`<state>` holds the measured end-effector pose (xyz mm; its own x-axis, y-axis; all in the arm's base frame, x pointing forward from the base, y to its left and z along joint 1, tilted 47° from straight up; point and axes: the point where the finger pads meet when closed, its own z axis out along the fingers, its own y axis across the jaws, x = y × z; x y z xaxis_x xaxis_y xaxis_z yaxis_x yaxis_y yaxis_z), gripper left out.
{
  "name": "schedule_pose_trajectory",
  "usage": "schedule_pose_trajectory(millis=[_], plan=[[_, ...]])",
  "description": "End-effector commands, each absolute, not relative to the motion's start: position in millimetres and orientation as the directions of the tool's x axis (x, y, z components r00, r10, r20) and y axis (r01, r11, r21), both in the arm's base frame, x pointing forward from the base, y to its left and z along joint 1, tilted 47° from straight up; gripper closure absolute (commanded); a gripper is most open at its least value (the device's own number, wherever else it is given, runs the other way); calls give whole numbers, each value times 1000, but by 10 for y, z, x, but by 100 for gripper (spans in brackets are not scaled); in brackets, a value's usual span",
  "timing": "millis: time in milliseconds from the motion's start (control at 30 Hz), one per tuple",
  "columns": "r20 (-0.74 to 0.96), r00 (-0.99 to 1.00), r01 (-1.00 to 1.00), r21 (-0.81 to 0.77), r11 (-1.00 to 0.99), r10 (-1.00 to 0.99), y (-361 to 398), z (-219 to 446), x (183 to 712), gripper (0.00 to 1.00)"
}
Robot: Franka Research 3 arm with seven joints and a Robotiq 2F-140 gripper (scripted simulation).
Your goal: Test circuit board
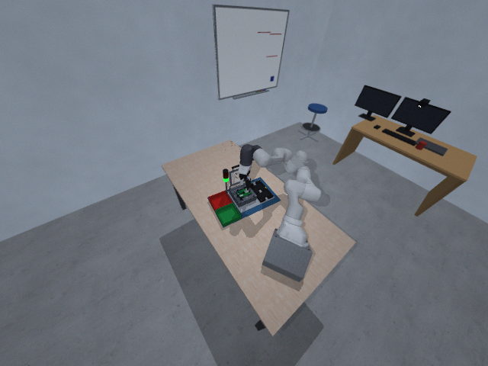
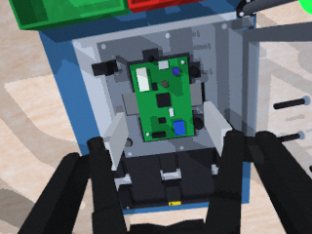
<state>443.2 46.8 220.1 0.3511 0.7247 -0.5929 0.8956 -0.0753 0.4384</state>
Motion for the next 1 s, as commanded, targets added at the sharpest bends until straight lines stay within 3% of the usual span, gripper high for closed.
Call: schedule_pose_trajectory(millis=[0,967], plan=[[-592,345,897,436,-70,728,474,2188,4440,42],[-592,345,897,436,-70,728,251,1957,4533,42]])
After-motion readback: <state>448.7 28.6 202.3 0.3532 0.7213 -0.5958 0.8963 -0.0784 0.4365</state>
